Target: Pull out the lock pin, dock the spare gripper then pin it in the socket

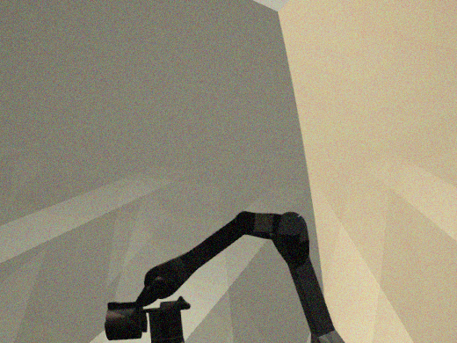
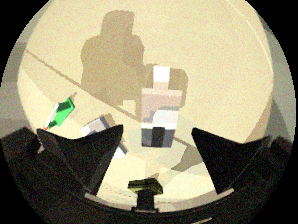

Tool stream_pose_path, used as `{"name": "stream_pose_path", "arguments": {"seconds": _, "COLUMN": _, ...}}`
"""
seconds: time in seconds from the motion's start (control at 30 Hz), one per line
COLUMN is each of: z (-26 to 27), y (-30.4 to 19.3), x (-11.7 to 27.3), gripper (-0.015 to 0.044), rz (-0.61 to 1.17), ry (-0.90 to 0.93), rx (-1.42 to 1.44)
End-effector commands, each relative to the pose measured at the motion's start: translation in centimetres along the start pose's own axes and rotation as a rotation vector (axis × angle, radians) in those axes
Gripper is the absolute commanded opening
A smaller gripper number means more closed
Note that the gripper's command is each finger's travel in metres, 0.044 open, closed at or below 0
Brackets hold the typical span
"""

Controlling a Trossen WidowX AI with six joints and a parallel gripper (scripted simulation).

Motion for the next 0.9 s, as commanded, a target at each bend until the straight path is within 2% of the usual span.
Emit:
{"name": "stream_pose_path", "arguments": {"seconds": 0.0, "z": 0.0, "y": 0.0, "x": -0.1, "gripper": 0.044, "rz": 0.0, "ry": 0.0, "rx": 0.0}}
{"name": "stream_pose_path", "arguments": {"seconds": 0.13, "z": 0.0, "y": 0.0, "x": 1.1, "gripper": 0.044, "rz": 0.0, "ry": 0.0, "rx": 0.0}}
{"name": "stream_pose_path", "arguments": {"seconds": 0.37, "z": 0.0, "y": -0.2, "x": 5.9, "gripper": 0.044, "rz": 0.0, "ry": 0.0, "rx": 0.0}}
{"name": "stream_pose_path", "arguments": {"seconds": 0.5, "z": 0.0, "y": -0.1, "x": 5.1, "gripper": 0.044, "rz": -0.008, "ry": 0.002, "rx": -0.016}}
{"name": "stream_pose_path", "arguments": {"seconds": 0.87, "z": -0.2, "y": -0.3, "x": 5.9, "gripper": 0.044, "rz": -0.135, "ry": 0.156, "rx": -1.021}}
Point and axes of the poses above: the point midway between the two fingers, 35 mm back from their tips, its own x axis back along the fingers, its own z axis across the jaws, y = z × x, the point moved 3 cm from there along x, back along the fingers, and after that the axes turned 15 degrees about -x, right-handed, at the moved point
